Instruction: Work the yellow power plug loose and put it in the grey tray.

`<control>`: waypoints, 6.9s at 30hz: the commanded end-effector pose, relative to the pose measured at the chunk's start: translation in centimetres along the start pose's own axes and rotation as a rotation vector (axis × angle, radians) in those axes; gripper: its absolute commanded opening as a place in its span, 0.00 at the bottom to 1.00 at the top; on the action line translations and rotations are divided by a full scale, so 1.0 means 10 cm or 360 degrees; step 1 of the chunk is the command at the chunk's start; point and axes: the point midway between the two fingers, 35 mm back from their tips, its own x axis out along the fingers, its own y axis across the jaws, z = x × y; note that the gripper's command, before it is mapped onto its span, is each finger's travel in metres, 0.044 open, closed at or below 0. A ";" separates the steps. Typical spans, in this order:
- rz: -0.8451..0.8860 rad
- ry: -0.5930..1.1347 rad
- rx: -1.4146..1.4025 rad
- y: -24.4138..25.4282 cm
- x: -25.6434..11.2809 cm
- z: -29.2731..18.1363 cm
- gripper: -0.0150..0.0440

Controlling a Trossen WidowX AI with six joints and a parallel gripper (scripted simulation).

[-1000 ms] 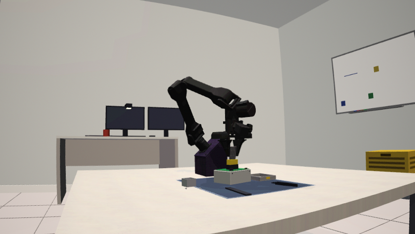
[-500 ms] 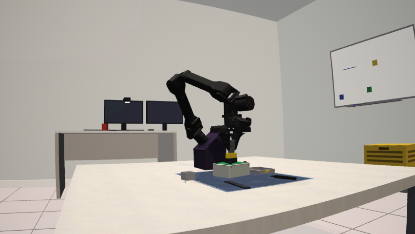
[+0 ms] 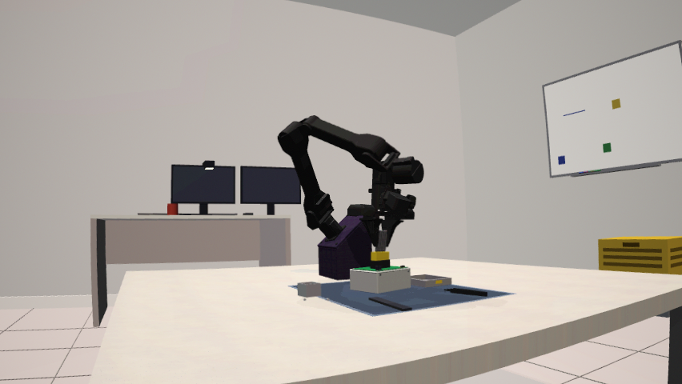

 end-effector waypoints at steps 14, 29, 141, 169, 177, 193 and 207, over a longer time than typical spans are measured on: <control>0.0274 -0.0031 -0.0037 -0.13 -0.17 0.00 0.25; -0.0066 -0.0036 -0.0034 0.06 -0.19 0.00 0.25; 0.0099 -0.0033 -0.0035 -0.03 -0.13 0.00 0.68; 0.0098 -0.0033 -0.0035 -0.02 0.03 0.00 0.25; 0.0098 -0.0033 -0.0035 -0.02 -0.02 0.00 0.25; 0.0162 -0.0033 -0.0036 -0.07 -0.14 0.00 0.25; 0.0066 -0.0035 -0.0035 -0.01 -0.17 0.00 0.25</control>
